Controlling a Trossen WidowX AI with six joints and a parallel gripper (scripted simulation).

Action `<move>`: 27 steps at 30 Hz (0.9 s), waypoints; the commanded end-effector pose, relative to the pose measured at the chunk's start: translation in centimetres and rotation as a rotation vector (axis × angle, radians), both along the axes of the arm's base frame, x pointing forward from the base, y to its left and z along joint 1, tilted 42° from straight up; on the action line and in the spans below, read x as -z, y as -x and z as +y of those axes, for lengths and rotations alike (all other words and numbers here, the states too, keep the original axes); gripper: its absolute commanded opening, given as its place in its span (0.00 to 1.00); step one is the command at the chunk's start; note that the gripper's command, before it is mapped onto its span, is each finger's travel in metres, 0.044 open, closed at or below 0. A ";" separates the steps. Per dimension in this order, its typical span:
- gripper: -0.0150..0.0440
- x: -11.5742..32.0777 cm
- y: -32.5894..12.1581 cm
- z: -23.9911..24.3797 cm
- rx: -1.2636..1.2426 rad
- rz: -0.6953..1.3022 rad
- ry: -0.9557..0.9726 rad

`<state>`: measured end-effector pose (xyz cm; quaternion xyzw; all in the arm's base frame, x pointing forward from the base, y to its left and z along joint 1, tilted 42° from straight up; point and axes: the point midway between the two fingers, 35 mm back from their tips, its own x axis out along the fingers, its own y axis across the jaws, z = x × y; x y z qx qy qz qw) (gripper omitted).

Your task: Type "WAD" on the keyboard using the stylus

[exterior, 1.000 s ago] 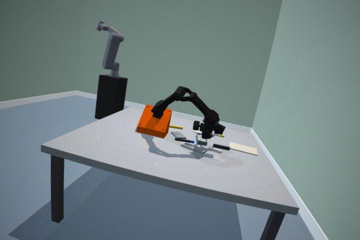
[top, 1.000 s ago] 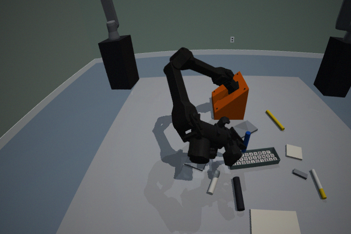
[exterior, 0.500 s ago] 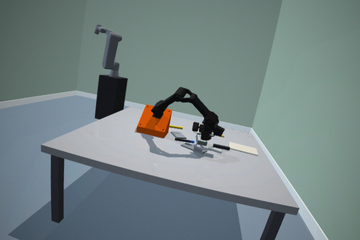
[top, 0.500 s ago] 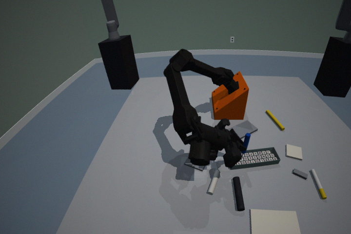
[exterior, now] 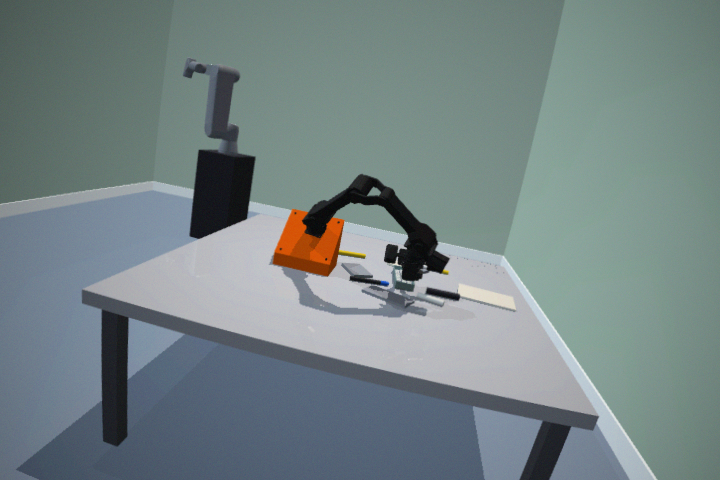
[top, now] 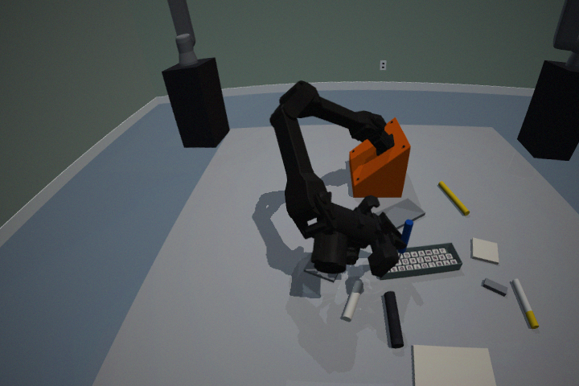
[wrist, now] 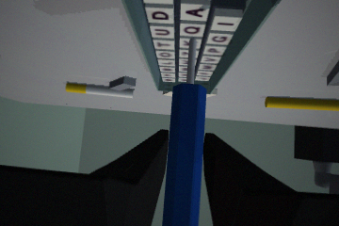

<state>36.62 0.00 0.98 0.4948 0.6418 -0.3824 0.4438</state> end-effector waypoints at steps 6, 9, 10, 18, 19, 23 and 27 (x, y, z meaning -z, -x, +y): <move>0.39 0.3 0.0 -0.4 -0.002 0.001 0.001; 0.39 0.3 0.0 -0.4 -0.002 0.001 0.001; 0.39 0.3 0.0 -0.4 -0.002 0.001 0.001; 0.39 0.3 0.0 -0.4 -0.002 0.001 0.001; 0.39 0.3 -0.1 -0.4 -0.002 0.001 0.001; 0.39 0.2 -0.2 -0.4 -0.002 0.000 0.001; 0.39 0.3 -0.2 -0.5 -0.002 0.000 0.001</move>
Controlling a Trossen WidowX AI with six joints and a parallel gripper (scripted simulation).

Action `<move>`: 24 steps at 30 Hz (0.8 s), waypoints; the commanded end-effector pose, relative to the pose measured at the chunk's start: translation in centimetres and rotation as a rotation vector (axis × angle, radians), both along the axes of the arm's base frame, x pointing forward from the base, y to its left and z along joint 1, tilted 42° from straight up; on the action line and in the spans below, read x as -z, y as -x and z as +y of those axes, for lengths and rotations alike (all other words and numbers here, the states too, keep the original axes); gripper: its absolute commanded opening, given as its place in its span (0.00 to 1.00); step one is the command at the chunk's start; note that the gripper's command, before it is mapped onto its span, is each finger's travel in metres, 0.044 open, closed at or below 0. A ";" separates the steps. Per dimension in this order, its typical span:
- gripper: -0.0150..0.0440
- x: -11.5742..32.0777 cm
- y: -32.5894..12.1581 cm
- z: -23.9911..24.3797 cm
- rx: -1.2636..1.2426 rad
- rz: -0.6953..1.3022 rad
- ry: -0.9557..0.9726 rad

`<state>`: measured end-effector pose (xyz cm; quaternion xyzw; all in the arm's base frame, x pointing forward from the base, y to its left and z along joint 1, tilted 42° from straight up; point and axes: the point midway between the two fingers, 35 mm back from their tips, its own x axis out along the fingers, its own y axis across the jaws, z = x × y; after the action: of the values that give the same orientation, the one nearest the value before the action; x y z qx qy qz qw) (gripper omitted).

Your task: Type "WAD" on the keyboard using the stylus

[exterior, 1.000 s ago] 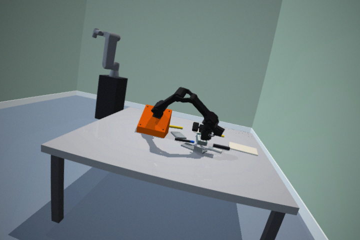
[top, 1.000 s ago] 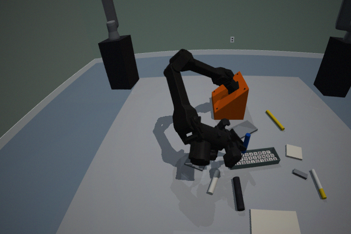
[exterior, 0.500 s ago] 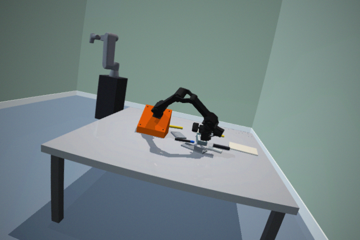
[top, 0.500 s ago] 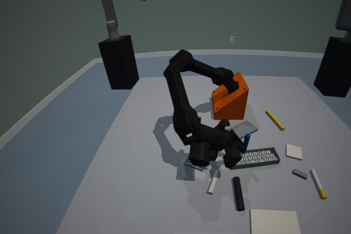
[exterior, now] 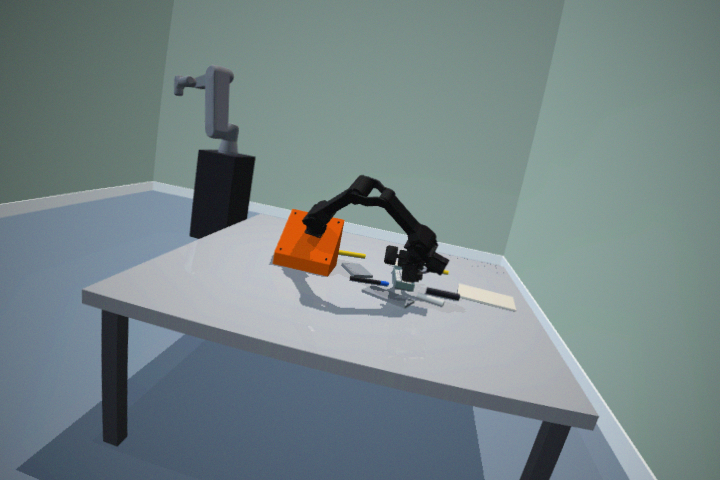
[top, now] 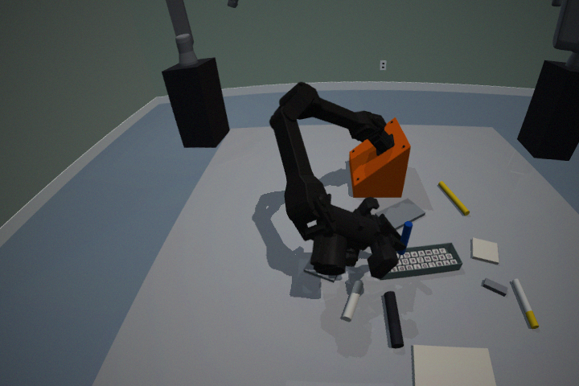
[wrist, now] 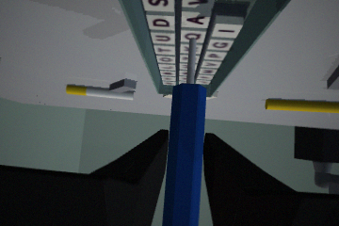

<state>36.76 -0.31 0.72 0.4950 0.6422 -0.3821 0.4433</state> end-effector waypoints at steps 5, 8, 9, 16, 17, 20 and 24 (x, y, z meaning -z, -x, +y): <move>0.39 0.2 -0.1 -0.4 -0.002 0.000 0.003; 0.39 0.3 -0.1 -0.4 -0.002 0.000 0.003; 0.39 0.3 -0.1 -0.4 -0.002 0.000 0.003; 0.39 0.4 -0.1 -0.5 -0.002 0.000 0.003; 0.39 0.4 -0.1 -0.5 -0.002 0.000 0.003; 0.39 0.5 -0.1 -0.6 -0.002 0.000 0.003; 0.39 0.6 -0.1 -0.7 -0.002 0.000 0.003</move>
<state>36.83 -0.78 0.23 0.4948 0.6430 -0.3823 0.4422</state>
